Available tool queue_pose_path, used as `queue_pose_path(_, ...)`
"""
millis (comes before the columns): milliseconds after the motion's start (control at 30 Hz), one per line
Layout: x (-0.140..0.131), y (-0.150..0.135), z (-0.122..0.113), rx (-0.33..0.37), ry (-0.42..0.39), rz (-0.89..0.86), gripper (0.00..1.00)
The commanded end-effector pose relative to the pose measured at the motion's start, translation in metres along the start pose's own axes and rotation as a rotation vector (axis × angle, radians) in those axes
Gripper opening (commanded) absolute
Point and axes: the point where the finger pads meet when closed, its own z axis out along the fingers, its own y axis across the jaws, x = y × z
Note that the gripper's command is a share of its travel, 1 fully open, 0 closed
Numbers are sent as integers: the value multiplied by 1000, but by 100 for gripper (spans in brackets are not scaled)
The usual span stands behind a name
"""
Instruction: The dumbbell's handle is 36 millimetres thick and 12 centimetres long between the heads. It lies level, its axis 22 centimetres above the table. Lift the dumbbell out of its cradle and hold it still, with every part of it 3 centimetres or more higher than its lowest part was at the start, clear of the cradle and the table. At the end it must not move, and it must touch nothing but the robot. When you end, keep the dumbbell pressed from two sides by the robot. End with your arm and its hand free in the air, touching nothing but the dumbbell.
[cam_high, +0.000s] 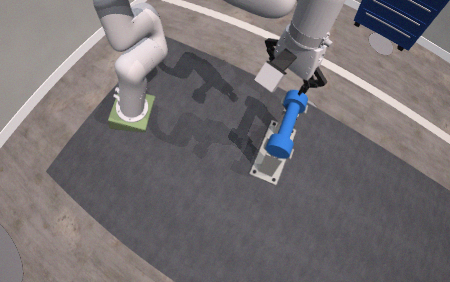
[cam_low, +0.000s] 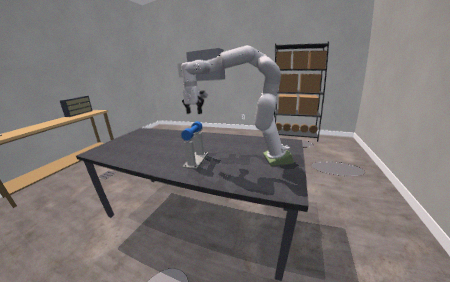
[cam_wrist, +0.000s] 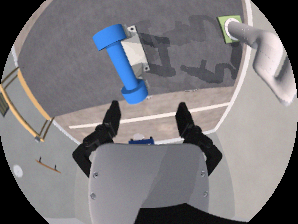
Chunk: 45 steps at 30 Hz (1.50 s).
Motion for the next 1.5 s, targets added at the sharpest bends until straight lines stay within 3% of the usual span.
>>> queue_pose_path(0, 9, -28, 11, 29, 1, -159, 100)
queue_pose_path(233, 21, -54, 26, 48, 20, -310, 100)
queue_pose_path(567, 22, -56, 30, 50, 21, -320, 100)
queue_pose_path(633, 22, -57, 44, 50, 19, -322, 100)
queue_pose_path(733, 23, -59, 84, 51, 17, -327, 100)
queue_pose_path(933, 24, -61, 124, 51, 17, -327, 100)
queue_pose_path(1467, 24, -61, 127, 51, 17, -327, 100)
